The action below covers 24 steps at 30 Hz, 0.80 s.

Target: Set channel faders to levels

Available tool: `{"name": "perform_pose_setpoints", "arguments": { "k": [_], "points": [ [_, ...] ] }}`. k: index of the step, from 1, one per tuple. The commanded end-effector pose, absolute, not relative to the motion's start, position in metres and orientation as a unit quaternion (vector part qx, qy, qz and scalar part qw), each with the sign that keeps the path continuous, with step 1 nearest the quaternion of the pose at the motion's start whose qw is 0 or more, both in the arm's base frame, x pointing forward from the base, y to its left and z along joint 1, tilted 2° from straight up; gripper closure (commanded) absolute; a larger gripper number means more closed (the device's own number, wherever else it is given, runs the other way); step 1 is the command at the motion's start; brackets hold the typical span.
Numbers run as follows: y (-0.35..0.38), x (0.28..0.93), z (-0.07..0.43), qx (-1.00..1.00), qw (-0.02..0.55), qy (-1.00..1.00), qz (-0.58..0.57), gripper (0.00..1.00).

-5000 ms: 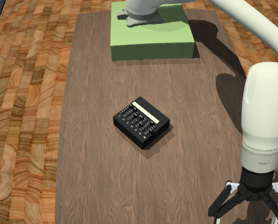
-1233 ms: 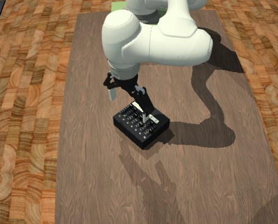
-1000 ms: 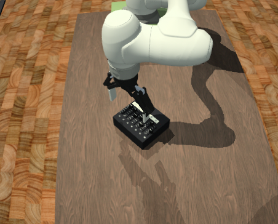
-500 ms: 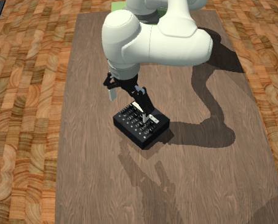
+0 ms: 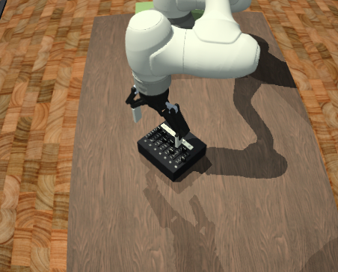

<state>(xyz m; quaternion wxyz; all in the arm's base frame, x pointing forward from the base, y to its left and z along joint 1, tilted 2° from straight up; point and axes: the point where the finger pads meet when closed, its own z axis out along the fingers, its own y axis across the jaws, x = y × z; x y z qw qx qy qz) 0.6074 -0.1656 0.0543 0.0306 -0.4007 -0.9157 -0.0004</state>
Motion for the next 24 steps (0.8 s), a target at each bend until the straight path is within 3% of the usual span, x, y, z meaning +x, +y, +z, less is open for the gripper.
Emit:
{"name": "perform_pose_setpoints", "arguments": {
  "k": [1, 9, 20, 24],
  "points": [
    [-0.152, 0.605, 0.070, -0.299, 0.017, -0.954, 0.000, 0.00],
    [-0.122, 0.598, 0.105, -0.065, -0.011, -0.998, 0.009, 0.00],
    [-0.123, 0.598, 0.105, -0.068, -0.011, -0.998, 0.009, 0.00],
    [-0.153, 0.617, 0.095, -0.212, 0.006, -0.977, 0.003, 0.00]
  ]
}}
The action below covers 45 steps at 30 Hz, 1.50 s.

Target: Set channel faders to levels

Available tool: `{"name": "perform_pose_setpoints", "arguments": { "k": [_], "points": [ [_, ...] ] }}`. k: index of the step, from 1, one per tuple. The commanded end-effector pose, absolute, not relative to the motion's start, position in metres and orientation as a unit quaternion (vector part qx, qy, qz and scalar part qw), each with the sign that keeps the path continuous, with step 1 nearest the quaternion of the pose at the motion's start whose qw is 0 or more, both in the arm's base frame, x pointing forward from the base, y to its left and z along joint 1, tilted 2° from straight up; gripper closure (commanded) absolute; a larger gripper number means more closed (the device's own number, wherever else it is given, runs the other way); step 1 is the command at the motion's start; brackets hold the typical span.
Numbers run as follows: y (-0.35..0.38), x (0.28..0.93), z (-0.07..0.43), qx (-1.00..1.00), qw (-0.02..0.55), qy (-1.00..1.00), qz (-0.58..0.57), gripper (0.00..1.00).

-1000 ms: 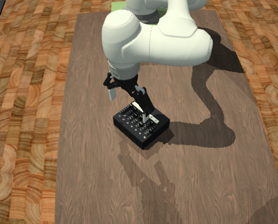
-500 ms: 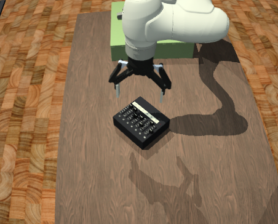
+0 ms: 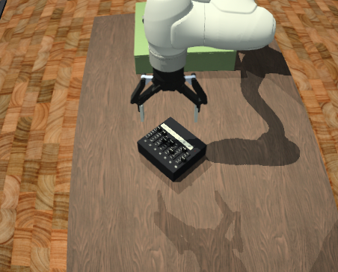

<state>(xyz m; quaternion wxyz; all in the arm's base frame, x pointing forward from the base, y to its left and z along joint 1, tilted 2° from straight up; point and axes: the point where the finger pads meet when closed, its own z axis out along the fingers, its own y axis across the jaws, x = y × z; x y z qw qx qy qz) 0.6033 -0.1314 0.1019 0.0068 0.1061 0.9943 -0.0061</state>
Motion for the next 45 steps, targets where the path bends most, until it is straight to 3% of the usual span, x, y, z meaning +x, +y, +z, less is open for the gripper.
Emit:
{"name": "perform_pose_setpoints", "arguments": {
  "k": [1, 8, 45],
  "points": [
    [-0.166, 0.624, 0.090, 0.242, -0.010, 0.970, -0.002, 0.00],
    [-0.199, 0.639, 0.078, 0.411, -0.033, 0.911, 0.000, 0.00],
    [-0.199, 0.639, 0.078, 0.411, -0.033, 0.911, 0.000, 0.00]
  ]
}}
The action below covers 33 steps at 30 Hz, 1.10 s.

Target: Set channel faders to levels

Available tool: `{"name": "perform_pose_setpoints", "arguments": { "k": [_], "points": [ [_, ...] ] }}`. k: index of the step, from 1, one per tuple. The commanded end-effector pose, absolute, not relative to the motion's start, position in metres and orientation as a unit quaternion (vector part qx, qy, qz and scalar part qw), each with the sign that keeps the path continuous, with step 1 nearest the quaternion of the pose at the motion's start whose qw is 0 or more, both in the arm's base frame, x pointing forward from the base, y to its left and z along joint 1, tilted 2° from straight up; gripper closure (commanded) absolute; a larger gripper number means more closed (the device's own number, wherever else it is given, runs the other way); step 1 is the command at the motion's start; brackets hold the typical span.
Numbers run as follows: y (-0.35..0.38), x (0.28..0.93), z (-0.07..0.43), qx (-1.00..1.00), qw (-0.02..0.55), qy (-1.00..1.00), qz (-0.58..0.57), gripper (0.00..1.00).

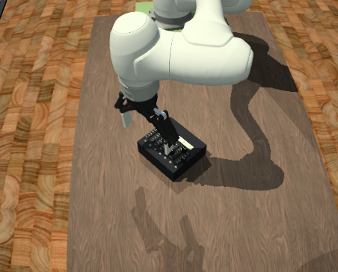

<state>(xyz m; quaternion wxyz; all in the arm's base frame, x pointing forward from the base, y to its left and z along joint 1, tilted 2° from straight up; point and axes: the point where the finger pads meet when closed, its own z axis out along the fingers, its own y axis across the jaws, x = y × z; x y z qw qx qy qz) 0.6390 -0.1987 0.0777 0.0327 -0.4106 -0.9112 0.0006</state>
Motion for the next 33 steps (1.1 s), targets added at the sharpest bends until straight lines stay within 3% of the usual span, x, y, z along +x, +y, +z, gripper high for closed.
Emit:
{"name": "perform_pose_setpoints", "arguments": {
  "k": [1, 29, 33],
  "points": [
    [-0.199, 0.639, 0.078, -0.411, 0.033, -0.911, 0.000, 0.00],
    [-0.198, 0.639, 0.078, -0.408, 0.032, -0.912, 0.000, 0.00],
    [-0.166, 0.623, 0.090, -0.271, 0.014, -0.962, 0.002, 0.00]
  ]
}}
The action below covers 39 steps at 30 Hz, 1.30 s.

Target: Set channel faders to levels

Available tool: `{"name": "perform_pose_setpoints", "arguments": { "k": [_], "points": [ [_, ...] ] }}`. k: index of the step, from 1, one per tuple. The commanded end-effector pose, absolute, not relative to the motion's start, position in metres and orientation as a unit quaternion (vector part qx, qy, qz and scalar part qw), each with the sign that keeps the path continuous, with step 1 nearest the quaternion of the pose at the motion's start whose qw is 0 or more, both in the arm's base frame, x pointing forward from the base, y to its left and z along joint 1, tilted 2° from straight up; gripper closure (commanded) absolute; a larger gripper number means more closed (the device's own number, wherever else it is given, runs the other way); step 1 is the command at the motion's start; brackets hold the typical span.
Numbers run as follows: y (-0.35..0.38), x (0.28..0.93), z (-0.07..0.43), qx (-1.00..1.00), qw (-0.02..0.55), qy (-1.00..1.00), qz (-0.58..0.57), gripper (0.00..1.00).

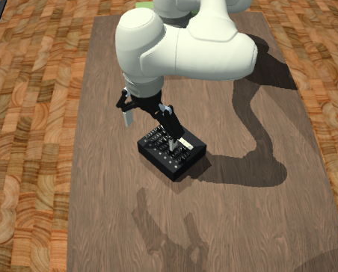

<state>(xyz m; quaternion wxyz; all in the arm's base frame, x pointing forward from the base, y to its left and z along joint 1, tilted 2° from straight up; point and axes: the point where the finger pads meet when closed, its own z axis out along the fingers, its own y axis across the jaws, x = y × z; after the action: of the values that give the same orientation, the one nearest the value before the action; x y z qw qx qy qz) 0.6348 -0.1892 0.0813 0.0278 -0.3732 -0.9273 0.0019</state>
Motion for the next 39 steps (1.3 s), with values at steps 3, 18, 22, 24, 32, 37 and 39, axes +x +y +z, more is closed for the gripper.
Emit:
{"name": "perform_pose_setpoints", "arguments": {
  "k": [3, 18, 22, 24, 32, 37, 39],
  "points": [
    [-0.132, 0.604, 0.101, -0.187, 0.004, -0.982, 0.007, 0.00],
    [-0.123, 0.598, 0.104, -0.067, -0.011, -0.998, 0.011, 0.00],
    [-0.129, 0.608, 0.092, -0.155, -0.012, -0.988, 0.009, 0.00],
    [-0.135, 0.620, 0.078, -0.246, -0.013, -0.969, 0.008, 0.00],
    [-0.151, 0.645, 0.043, -0.440, -0.014, -0.898, 0.001, 0.00],
    [-0.151, 0.646, 0.042, -0.476, -0.014, -0.879, 0.003, 1.00],
    [-0.151, 0.646, 0.042, -0.476, -0.014, -0.879, 0.003, 1.00]
  ]
}}
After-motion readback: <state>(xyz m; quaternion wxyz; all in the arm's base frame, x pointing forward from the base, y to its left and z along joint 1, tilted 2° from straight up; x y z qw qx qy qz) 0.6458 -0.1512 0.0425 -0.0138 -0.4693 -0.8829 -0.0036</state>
